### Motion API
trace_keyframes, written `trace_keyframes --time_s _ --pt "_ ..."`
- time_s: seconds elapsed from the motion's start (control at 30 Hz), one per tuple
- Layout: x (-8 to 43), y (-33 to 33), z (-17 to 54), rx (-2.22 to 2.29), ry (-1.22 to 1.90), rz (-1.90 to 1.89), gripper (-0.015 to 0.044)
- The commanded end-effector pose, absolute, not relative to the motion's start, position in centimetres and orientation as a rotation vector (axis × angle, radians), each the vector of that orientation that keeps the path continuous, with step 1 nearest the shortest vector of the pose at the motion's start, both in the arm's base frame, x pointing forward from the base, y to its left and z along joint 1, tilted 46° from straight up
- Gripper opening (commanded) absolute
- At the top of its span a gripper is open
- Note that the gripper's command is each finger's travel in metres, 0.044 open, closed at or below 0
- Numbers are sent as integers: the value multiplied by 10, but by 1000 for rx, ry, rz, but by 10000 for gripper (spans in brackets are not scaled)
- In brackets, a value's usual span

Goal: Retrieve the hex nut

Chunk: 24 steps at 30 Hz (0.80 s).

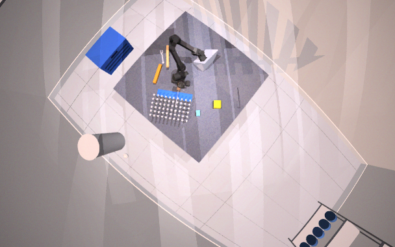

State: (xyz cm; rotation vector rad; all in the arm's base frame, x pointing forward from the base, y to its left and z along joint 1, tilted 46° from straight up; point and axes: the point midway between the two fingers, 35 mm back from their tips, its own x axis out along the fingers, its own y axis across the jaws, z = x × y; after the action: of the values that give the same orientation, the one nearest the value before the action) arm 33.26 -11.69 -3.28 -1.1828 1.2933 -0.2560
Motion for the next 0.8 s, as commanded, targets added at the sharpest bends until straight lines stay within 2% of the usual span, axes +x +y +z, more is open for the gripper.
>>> trace_keyframes --time_s 0.0,0.77 --pt "338 -115 -33 -1181 1286 -259 0" --pt "351 -111 -38 -1181 1285 -259 0"
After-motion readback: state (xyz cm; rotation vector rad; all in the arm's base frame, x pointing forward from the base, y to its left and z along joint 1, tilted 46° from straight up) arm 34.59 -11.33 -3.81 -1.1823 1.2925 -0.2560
